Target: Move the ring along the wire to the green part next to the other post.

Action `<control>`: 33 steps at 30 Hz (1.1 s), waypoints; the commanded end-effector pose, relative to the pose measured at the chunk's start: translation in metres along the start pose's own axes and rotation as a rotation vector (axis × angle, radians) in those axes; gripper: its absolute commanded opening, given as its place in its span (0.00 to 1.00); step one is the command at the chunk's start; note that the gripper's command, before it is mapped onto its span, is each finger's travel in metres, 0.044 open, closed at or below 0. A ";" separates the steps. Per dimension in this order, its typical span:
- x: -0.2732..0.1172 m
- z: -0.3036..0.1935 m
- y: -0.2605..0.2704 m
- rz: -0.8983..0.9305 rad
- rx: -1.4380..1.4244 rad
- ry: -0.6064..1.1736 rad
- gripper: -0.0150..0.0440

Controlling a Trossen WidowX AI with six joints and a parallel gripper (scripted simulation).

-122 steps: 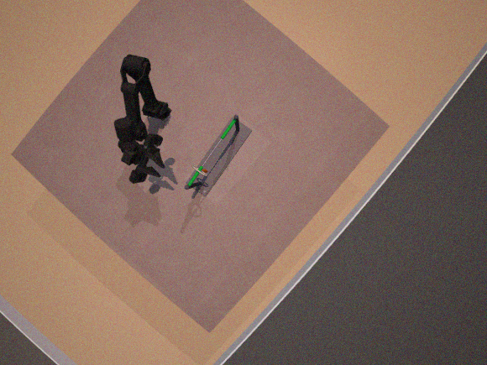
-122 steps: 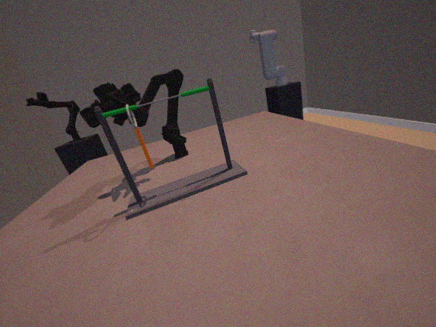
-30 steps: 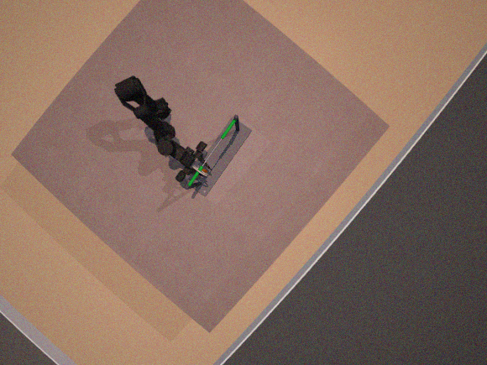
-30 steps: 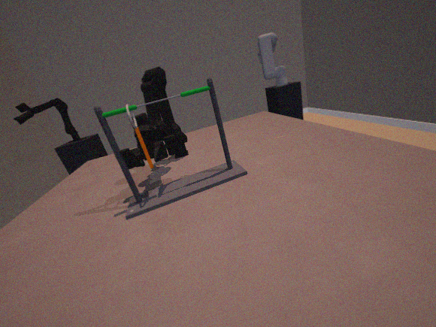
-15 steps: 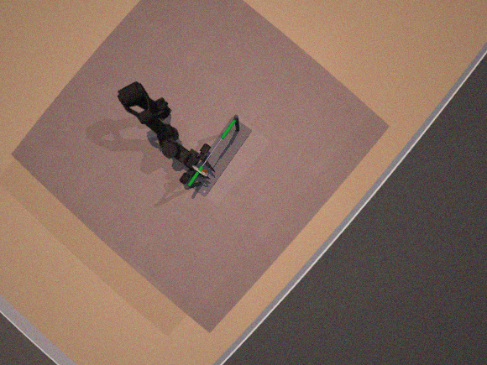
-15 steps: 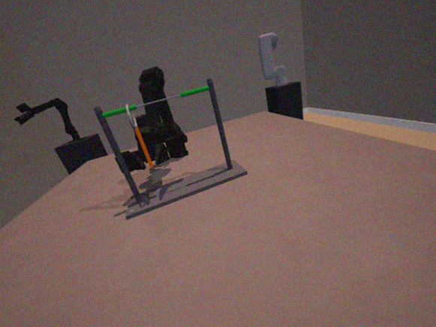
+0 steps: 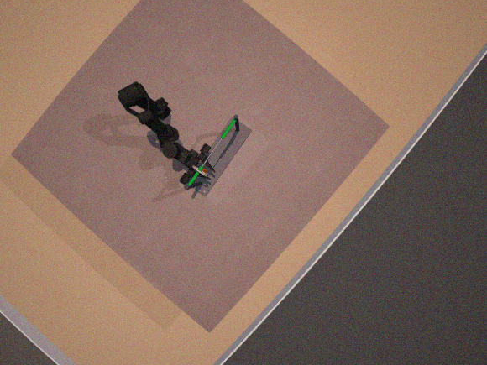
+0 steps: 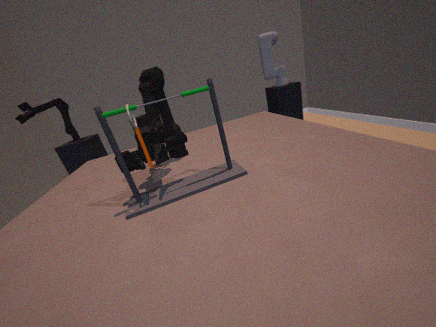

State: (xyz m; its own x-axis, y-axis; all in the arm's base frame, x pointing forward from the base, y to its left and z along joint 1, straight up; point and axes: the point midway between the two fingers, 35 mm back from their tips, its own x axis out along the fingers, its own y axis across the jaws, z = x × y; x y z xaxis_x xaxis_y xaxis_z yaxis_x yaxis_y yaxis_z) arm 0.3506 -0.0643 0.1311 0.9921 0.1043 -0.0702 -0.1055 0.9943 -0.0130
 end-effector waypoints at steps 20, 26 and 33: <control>0.000 0.000 0.000 0.000 0.000 0.000 0.06; 0.000 0.000 0.000 0.000 0.000 0.000 0.00; 0.000 0.008 -0.001 0.003 -0.001 -0.001 0.00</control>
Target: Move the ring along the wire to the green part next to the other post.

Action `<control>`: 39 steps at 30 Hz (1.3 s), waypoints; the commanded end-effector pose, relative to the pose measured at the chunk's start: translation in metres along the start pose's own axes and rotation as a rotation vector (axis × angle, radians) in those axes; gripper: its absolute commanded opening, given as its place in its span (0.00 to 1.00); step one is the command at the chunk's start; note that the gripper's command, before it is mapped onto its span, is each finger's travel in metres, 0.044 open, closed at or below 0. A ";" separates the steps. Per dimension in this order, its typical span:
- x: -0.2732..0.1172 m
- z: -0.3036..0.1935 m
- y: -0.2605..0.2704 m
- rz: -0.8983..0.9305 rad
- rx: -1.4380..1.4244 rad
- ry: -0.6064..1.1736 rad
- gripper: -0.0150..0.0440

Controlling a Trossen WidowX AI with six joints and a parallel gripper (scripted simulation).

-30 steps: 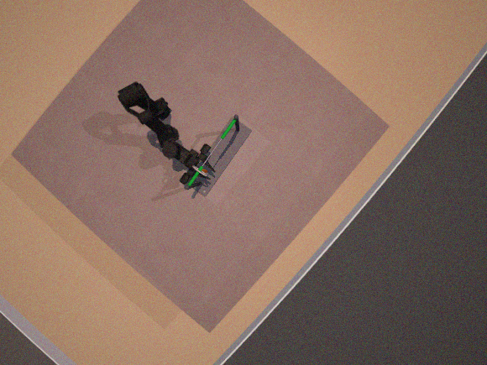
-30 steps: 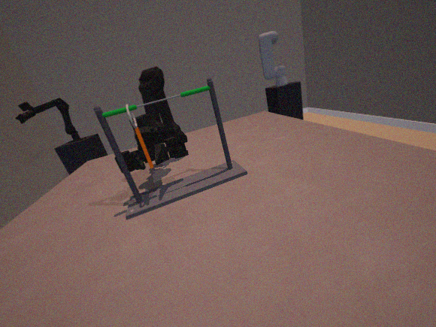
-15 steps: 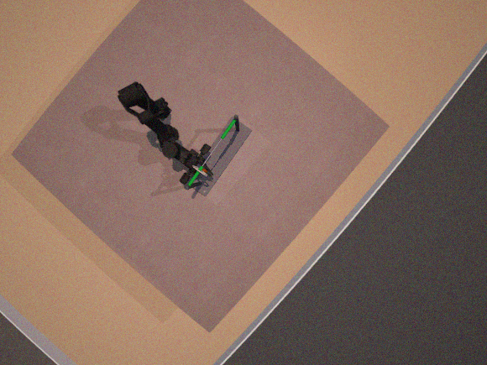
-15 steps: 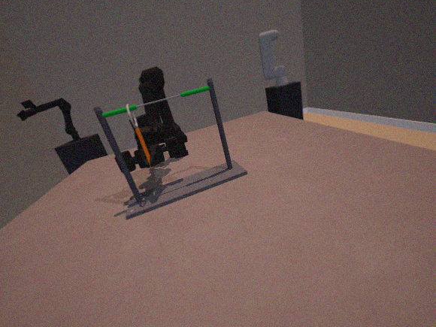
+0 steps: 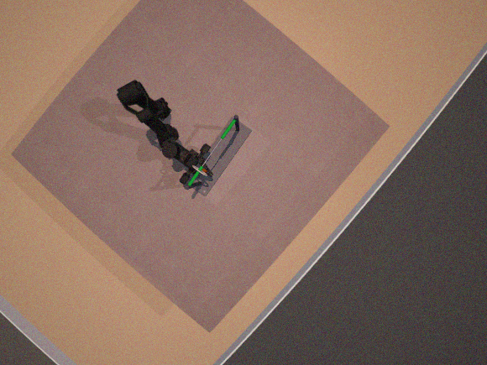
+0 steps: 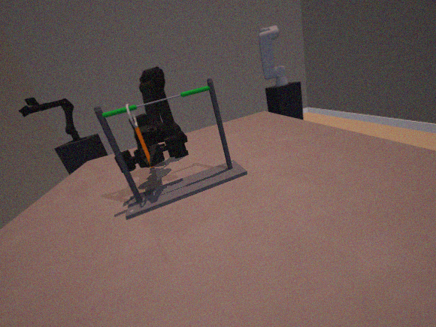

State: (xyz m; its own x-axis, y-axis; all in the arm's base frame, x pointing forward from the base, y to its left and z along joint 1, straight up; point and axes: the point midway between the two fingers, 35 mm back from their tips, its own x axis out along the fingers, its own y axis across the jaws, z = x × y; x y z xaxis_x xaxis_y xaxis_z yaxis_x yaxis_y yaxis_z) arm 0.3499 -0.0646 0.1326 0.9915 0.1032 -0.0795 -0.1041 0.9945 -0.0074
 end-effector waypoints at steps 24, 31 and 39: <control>-0.001 0.020 -0.001 0.008 -0.007 -0.011 0.00; -0.001 0.020 -0.001 0.008 -0.007 -0.011 0.00; -0.001 0.020 0.003 0.009 -0.007 -0.011 0.00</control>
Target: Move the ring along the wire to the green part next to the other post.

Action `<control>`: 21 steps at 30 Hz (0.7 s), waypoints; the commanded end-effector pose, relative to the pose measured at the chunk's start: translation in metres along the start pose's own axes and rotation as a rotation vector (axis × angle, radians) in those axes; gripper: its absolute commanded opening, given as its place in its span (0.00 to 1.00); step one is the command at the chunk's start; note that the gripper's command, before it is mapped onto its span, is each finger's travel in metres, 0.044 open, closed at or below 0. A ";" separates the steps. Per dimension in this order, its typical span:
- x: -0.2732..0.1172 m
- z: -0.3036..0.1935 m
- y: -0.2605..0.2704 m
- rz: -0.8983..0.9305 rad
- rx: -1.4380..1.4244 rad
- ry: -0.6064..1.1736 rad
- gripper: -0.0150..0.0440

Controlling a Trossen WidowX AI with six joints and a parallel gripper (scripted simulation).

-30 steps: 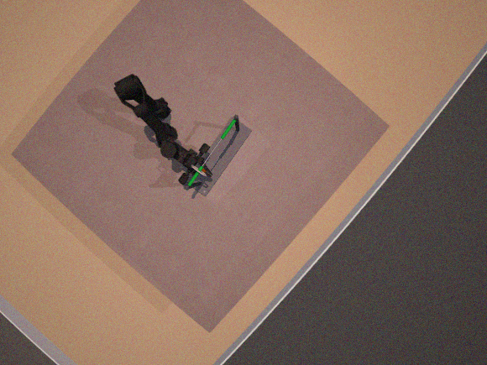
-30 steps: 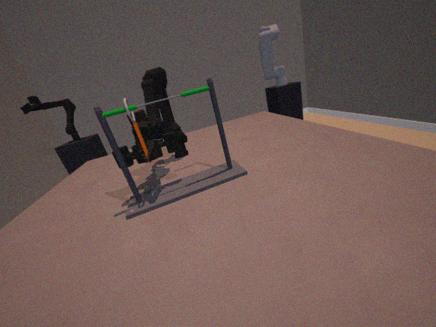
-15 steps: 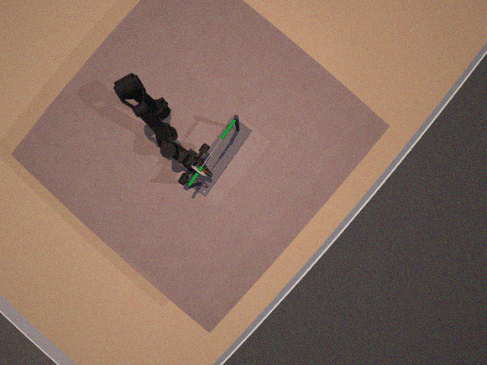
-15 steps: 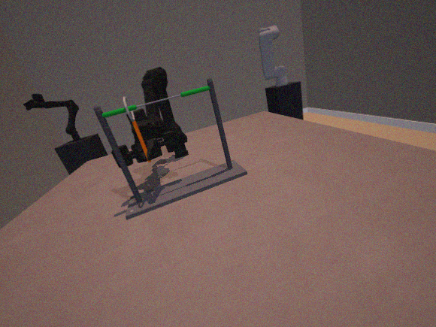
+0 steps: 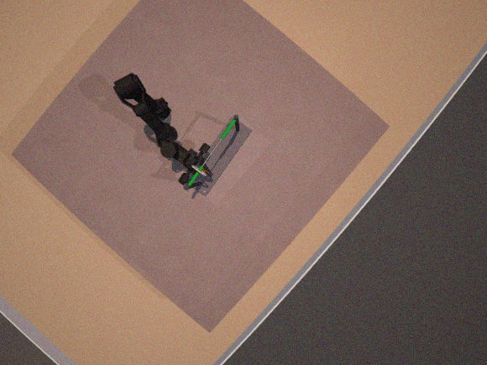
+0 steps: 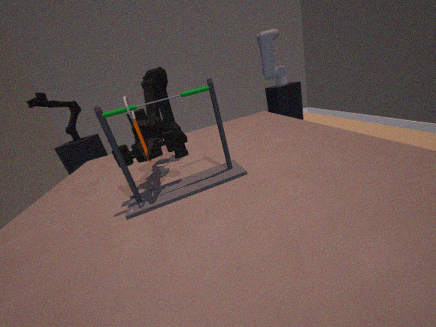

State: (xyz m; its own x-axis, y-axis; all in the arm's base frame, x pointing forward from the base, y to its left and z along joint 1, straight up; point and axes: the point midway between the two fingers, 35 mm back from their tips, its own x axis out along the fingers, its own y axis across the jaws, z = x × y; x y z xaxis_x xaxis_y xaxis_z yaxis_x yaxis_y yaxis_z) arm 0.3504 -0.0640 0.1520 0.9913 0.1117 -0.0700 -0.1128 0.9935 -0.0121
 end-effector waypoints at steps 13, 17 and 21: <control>0.001 0.001 0.015 0.003 0.001 -0.002 0.00; 0.001 0.001 0.019 0.004 0.001 -0.002 0.00; 0.001 0.001 0.023 0.005 0.002 -0.003 0.00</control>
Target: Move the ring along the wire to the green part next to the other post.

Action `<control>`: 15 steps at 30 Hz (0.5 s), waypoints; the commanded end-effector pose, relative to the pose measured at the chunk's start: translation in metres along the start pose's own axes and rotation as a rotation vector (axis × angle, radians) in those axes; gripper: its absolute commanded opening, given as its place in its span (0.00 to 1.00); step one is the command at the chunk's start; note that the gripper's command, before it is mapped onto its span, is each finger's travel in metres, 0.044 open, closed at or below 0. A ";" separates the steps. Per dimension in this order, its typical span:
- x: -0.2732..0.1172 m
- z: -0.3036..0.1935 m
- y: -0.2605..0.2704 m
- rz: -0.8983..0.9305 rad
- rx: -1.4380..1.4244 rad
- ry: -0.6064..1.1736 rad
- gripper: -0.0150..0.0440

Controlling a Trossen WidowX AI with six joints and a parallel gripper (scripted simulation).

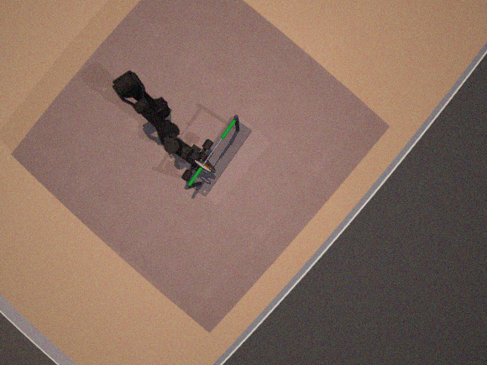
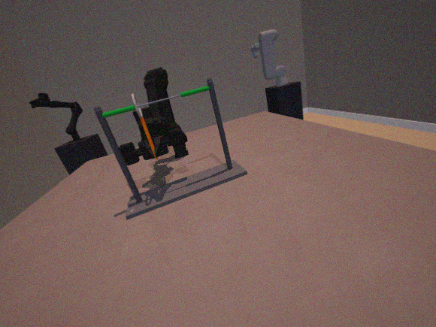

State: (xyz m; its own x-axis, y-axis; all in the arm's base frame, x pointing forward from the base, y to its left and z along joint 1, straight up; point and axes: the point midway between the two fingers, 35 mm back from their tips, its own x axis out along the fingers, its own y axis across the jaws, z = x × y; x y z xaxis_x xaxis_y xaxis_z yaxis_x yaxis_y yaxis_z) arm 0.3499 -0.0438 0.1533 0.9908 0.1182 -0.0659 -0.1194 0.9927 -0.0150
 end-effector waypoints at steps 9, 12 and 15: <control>-0.001 -0.001 0.012 0.001 0.006 0.001 0.00; -0.001 -0.001 0.015 0.002 0.007 0.000 0.00; -0.001 -0.001 0.018 0.003 0.007 0.000 0.00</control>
State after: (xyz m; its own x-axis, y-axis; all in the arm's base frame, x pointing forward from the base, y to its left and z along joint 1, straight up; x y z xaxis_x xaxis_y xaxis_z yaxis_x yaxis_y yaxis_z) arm 0.3484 -0.0287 0.1531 0.9904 0.1218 -0.0653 -0.1229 0.9923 -0.0127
